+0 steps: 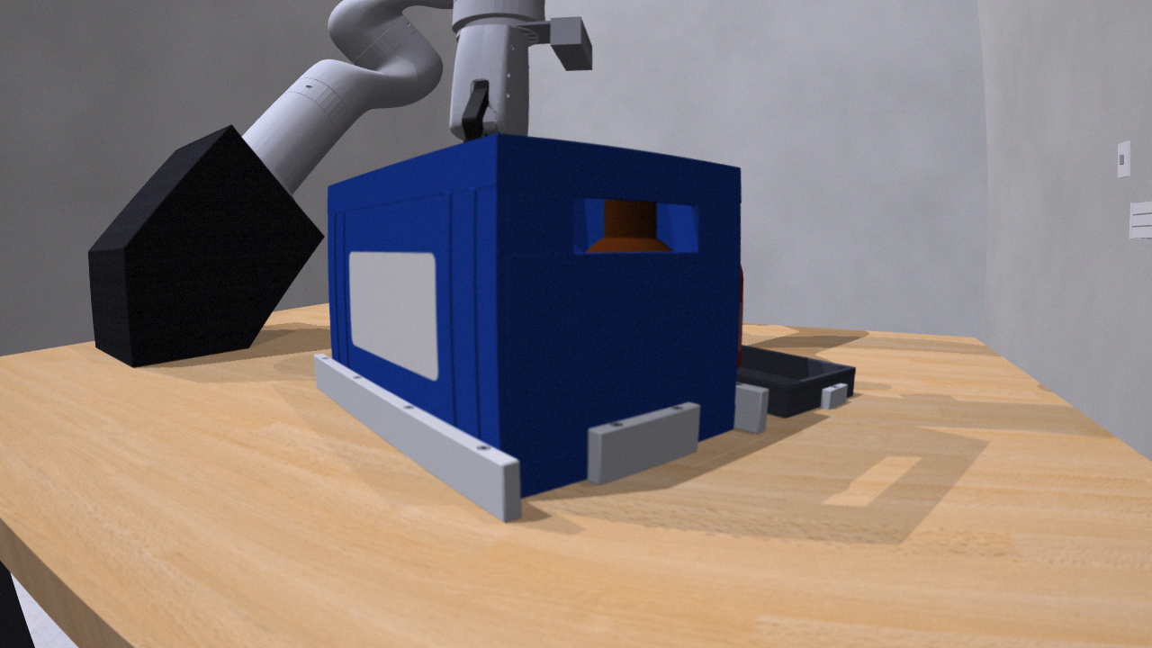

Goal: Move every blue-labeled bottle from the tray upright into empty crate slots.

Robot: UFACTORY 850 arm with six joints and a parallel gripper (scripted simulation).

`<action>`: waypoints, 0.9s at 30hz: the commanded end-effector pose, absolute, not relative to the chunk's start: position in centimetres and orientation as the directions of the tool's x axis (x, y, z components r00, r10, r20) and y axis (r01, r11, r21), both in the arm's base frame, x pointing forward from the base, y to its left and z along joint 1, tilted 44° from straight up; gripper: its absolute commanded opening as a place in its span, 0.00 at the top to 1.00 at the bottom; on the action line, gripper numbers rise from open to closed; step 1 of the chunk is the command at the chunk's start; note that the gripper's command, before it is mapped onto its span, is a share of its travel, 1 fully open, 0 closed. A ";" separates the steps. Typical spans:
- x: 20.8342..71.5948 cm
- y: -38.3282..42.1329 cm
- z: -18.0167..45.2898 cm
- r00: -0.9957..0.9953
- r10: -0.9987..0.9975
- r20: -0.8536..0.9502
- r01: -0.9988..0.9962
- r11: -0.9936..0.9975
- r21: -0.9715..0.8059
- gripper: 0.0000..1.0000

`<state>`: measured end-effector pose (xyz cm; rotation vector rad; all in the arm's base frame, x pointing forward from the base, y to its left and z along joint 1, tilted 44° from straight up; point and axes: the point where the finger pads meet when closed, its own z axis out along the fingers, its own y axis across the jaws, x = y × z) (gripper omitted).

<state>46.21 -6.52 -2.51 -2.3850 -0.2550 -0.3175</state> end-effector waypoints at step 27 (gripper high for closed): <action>45.4 -10.2 1.3 0.950 0.095 0.297 0.269 -0.732 -0.626 0.34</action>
